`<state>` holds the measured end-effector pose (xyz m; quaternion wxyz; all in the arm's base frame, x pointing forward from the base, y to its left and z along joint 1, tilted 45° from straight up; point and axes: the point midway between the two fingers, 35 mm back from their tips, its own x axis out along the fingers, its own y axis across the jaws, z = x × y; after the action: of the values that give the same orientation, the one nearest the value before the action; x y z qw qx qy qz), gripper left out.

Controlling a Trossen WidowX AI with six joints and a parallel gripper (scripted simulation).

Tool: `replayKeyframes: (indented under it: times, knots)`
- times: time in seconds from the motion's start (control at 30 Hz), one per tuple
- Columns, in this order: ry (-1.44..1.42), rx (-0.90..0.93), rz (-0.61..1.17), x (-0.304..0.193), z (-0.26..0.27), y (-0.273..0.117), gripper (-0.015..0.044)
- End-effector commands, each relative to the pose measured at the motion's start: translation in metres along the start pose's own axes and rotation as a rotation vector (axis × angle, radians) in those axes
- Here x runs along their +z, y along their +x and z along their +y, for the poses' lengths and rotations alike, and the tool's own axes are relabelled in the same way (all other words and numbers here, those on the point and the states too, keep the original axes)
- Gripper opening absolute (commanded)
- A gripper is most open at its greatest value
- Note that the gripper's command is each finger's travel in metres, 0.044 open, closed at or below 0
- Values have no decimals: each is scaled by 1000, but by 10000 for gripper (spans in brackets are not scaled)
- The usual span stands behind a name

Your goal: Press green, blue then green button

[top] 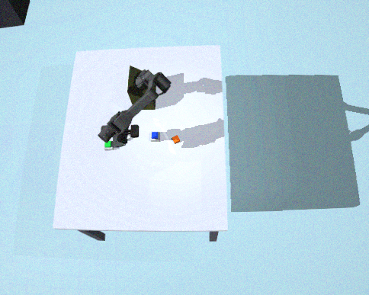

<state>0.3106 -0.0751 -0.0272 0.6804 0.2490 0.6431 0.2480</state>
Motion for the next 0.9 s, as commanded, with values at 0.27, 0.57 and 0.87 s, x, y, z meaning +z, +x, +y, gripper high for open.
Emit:
replayKeyframes:
  times: [0.27, 0.57, 0.87]
  knots:
    - [30, 63, 11, -53, 149, 6, 20]
    - [30, 63, 11, -53, 151, 17, 20]
    - [30, 68, 11, -55, 155, 68, 20]
